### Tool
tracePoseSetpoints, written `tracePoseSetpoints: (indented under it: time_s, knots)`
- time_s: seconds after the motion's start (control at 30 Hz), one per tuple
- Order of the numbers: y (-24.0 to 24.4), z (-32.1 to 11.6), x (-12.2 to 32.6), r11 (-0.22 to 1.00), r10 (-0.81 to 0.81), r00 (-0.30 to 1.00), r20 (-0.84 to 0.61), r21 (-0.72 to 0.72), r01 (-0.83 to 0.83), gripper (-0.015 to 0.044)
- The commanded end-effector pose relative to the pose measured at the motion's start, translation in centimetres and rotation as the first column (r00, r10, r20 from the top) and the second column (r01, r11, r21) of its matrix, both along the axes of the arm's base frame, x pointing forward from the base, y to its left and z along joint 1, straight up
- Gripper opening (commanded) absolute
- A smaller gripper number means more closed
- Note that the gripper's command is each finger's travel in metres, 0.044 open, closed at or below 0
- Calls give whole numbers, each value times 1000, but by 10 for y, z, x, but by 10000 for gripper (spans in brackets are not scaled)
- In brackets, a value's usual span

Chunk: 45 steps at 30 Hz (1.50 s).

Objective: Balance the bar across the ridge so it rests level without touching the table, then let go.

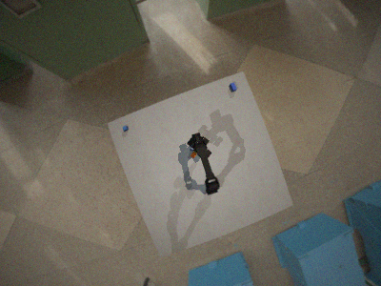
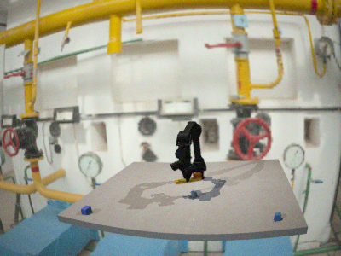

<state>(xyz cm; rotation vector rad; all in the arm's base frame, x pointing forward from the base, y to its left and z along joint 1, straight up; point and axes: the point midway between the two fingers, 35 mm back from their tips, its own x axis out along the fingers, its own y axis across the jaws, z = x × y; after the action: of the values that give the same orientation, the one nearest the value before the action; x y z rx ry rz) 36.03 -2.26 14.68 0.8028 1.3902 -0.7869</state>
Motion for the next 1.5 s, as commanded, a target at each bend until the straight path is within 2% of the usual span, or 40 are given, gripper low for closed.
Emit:
tracePoseSetpoints:
  time_s: [0.0,0.23,1.47]
  knots:
    - [10,3,11,998,70,997,11,1,-70,0]
    - [22,2,24,990,142,990,12,-1,-142,0]
    - [24,-41,28,990,142,990,12,0,-142,0]
